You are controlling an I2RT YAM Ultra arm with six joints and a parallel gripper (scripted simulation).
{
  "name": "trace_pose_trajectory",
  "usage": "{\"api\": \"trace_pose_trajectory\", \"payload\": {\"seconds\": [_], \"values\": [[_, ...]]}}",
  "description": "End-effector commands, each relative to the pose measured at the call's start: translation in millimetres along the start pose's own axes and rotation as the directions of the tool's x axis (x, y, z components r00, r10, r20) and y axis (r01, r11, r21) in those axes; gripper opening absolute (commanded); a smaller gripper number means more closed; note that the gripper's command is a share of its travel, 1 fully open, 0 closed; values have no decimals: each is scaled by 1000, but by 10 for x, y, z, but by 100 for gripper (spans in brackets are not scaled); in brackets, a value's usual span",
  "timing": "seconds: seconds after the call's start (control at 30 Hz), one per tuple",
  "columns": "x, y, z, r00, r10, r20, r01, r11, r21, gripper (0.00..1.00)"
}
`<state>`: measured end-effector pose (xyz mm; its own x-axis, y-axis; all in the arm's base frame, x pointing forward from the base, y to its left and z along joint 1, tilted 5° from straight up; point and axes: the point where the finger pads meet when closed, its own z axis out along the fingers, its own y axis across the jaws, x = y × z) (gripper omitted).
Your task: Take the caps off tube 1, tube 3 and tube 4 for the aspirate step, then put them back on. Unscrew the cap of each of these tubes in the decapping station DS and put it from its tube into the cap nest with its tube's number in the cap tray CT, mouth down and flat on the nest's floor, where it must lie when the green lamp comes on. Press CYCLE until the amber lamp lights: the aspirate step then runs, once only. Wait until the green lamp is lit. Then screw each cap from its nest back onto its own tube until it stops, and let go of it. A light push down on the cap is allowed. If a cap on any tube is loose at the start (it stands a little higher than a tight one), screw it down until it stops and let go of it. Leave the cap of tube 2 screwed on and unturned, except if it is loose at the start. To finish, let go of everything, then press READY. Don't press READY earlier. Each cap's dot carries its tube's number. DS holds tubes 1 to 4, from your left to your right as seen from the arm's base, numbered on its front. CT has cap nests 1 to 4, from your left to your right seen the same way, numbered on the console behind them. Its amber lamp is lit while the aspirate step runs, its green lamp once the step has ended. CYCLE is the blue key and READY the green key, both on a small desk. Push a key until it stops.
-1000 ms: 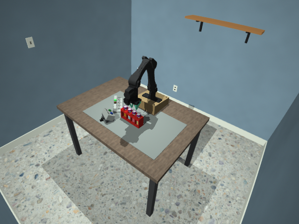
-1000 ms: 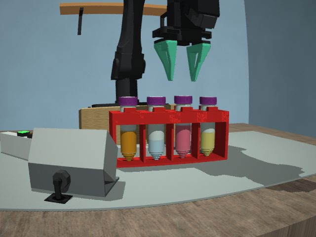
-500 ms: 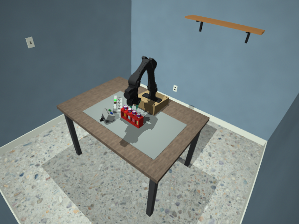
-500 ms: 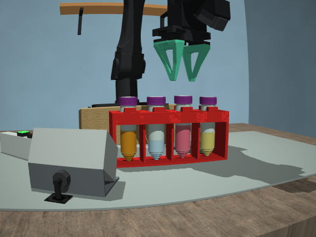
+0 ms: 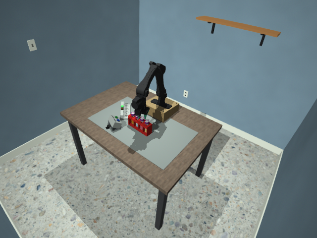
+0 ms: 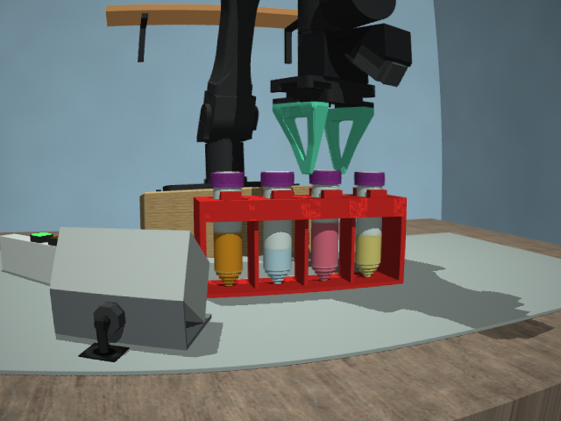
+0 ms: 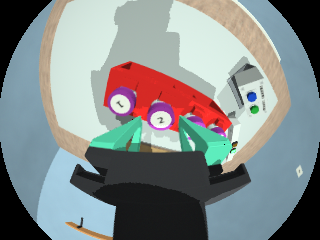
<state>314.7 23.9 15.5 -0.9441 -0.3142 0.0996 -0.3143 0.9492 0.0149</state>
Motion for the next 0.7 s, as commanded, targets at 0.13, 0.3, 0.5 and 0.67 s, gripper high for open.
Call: {"api": "trace_pose_trajectory", "payload": {"seconds": [0.13, 0.3, 0.5, 0.67], "values": [[-58, -18, -29, 1000, -1, 28, 1, 1000, 7, 49], [-58, -19, -3, 1000, -1, 28, 1, 1000, 7, 49], [-58, -20, 17, 1000, -1, 28, 1, 1000, 7, 49], [-57, -21, 42, 1000, -1, 28, 1, 1000, 7, 49]]}}
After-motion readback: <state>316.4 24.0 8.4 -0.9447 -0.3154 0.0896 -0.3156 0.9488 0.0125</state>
